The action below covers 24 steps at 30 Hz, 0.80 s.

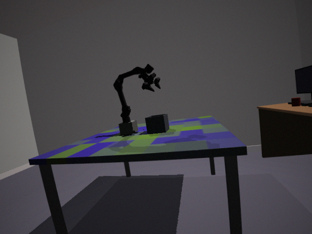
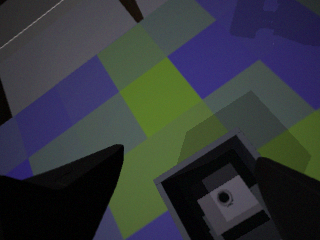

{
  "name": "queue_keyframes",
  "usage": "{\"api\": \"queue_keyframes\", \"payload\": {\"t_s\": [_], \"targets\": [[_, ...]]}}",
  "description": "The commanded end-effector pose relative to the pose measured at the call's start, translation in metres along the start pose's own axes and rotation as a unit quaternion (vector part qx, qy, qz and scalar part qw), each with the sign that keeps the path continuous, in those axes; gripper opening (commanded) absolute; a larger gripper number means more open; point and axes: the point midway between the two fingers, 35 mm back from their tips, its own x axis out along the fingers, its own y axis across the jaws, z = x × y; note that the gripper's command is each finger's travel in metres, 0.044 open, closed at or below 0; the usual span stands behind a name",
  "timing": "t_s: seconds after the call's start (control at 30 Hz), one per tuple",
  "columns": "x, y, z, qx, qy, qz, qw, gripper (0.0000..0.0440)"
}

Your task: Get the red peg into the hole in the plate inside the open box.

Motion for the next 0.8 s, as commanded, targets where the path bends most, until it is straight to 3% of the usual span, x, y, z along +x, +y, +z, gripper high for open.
{"api": "queue_keyframes", "payload": {"t_s": [0.0,0.37,0.77], "targets": [[-0.001,0.009,-0.029,0.022,0.040,0.013,0.999,0.0350],[-0.008,0.023,-0.115,0.091,0.168,0.012,0.982,0.0351],[-0.018,0.018,-0.196,0.164,0.279,-0.053,0.945,0.0354]]}}
